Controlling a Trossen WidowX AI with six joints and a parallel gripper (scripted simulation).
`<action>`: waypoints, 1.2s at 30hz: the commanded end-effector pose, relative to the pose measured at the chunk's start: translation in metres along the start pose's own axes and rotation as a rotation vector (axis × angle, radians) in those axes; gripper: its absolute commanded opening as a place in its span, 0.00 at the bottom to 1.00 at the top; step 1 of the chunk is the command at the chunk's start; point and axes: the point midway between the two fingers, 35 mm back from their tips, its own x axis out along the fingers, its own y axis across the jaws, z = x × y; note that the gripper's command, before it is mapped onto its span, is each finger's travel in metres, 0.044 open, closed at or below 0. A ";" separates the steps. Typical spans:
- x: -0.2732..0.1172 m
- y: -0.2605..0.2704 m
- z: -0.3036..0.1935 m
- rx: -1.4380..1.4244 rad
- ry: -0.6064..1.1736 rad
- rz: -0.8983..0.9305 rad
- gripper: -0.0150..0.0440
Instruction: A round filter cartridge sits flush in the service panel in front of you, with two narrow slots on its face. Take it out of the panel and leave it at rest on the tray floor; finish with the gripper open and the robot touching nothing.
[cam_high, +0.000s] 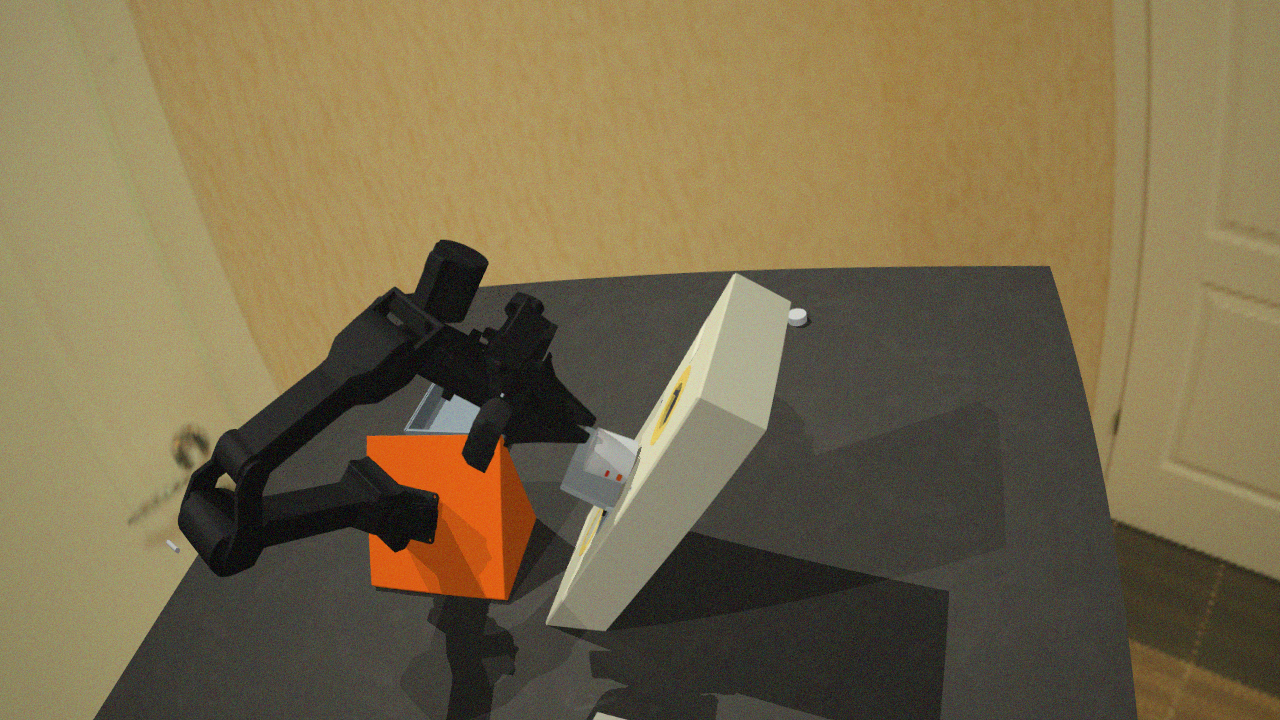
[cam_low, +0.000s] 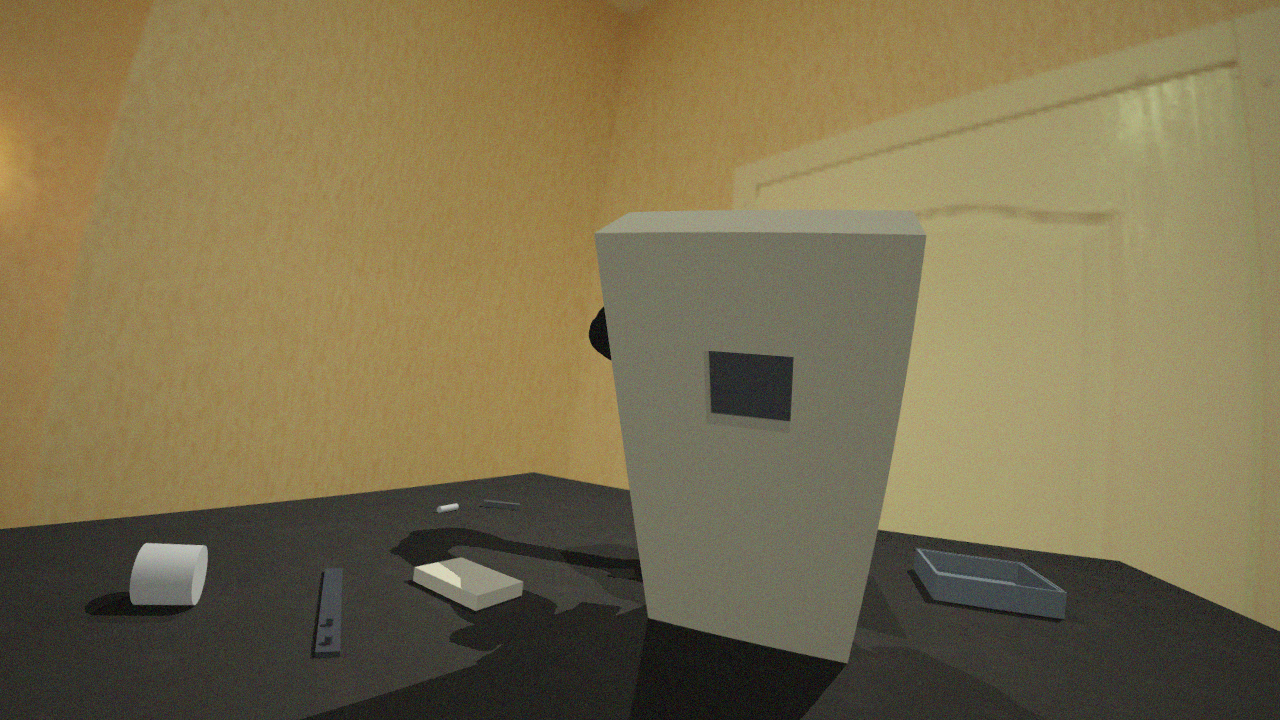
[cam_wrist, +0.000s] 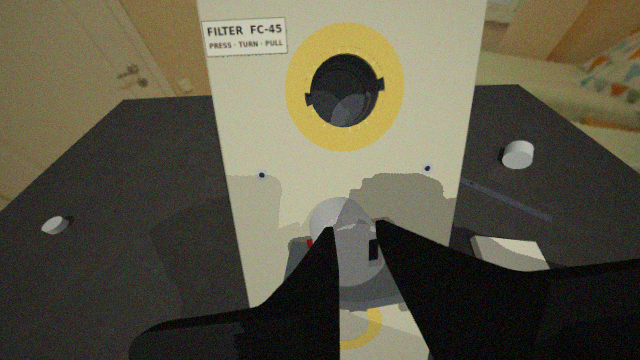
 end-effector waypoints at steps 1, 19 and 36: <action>-0.003 -0.003 0.024 0.014 -0.006 -0.004 0.44; -0.052 -0.013 0.131 0.033 -0.012 0.001 0.89; -0.017 0.002 0.007 0.096 0.429 0.017 0.77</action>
